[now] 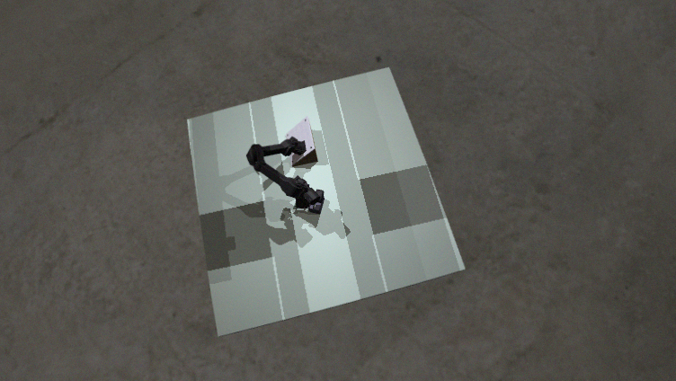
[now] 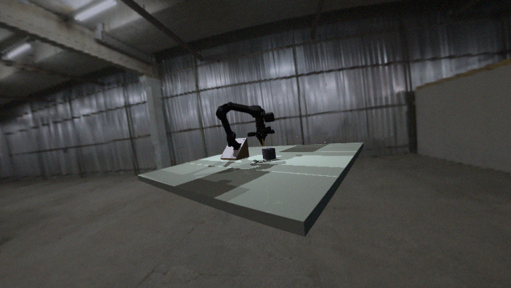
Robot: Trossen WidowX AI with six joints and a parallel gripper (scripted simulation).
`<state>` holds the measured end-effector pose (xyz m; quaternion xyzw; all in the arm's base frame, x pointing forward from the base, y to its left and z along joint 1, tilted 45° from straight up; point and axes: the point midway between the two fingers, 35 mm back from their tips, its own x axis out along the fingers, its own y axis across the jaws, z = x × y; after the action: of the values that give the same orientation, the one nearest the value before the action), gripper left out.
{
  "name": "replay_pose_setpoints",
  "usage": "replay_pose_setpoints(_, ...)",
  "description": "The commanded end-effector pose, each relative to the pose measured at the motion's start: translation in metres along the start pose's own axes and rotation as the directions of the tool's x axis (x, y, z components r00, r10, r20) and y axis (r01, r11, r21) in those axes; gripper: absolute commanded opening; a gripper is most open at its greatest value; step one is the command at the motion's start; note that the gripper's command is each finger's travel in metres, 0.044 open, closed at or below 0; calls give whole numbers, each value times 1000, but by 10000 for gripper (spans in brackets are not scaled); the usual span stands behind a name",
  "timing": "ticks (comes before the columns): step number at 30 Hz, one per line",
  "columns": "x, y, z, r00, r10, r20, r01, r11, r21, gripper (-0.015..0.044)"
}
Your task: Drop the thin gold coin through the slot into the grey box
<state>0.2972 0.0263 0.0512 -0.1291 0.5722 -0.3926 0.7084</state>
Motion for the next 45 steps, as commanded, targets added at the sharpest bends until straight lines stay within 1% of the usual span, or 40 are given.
replay_pose_setpoints(1, -2, 13, 0, 1000, 10, 3, -10, 1000, 7, 0)
replay_pose_setpoints(13, 0, 42, -5, 1000, 8, 3, -8, 1000, 8, 0)
replay_pose_setpoints(25, 1, 37, -6, 1000, -1, 1, 1, 1000, 0, 0)
replay_pose_setpoints(40, -3, 46, -4, 1000, -1, 1, 1, 1000, 18, 0)
replay_pose_setpoints(45, 0, 43, -5, 1000, -8, 1, 8, 1000, 9, 0)
